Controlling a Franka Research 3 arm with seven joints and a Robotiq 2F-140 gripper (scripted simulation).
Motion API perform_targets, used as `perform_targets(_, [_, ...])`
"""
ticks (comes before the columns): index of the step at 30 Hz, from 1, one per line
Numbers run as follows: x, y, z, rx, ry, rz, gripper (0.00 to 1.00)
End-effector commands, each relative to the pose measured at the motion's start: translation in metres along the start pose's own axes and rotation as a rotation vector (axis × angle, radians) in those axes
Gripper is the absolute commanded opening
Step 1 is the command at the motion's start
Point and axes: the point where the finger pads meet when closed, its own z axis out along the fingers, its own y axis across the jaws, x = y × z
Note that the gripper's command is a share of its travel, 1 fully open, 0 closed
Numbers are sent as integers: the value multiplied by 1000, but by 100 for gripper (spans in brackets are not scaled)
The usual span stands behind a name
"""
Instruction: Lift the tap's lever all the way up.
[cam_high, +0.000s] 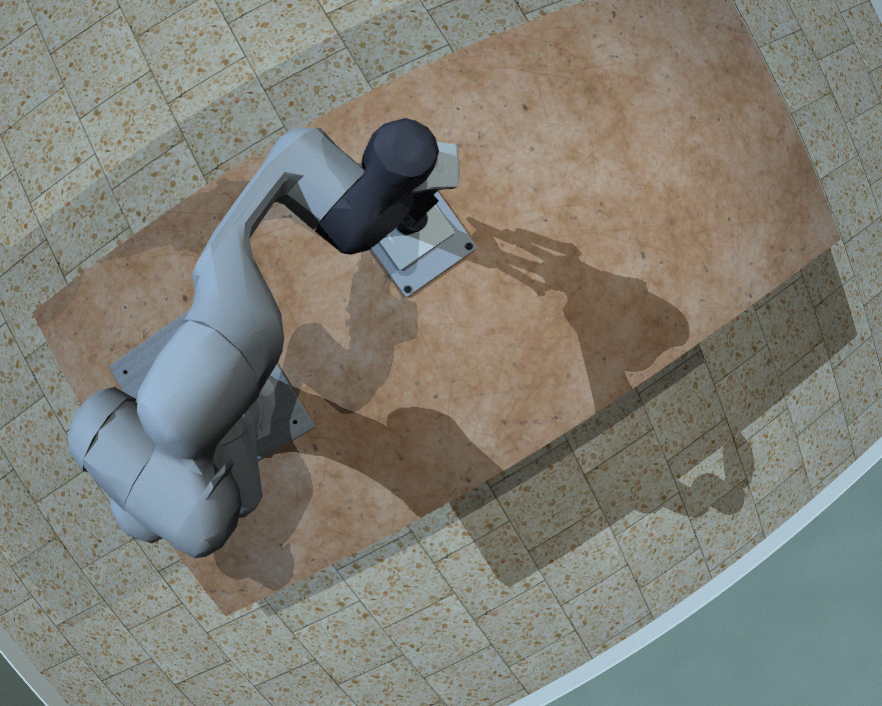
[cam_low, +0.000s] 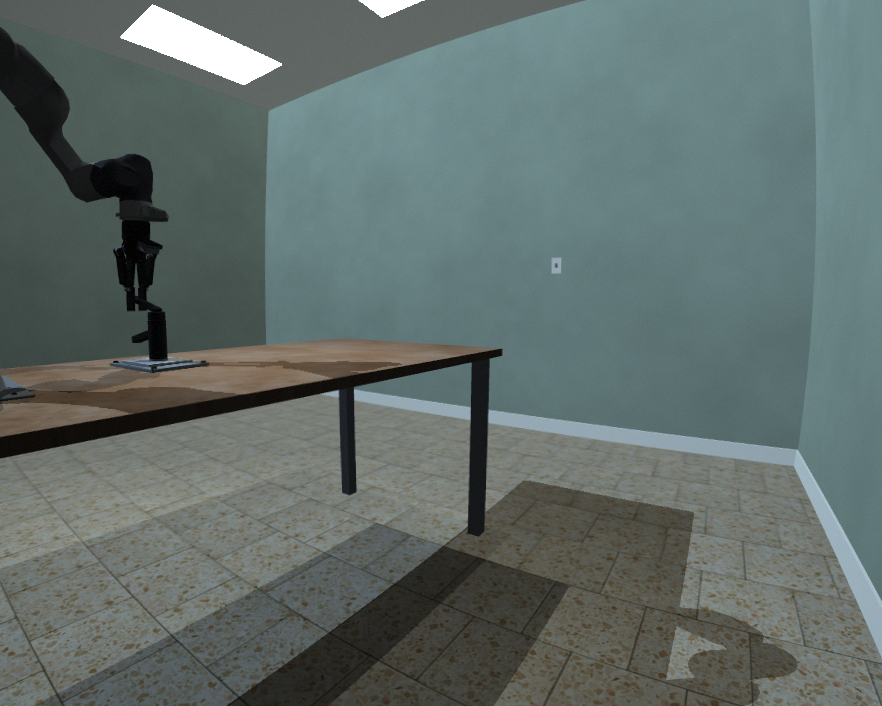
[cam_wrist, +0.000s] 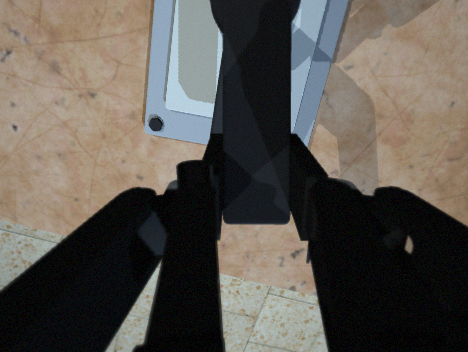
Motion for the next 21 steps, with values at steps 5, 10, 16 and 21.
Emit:
perform_targets(5, [3,-1,-4,4,4,-2,10])
perform_targets(10, [3,-1,-4,4,4,-2,10])
perform_targets(16, [6,-1,-9,4,4,-2,10])
perform_targets(21, [6,-1,-9,4,4,-2,10])
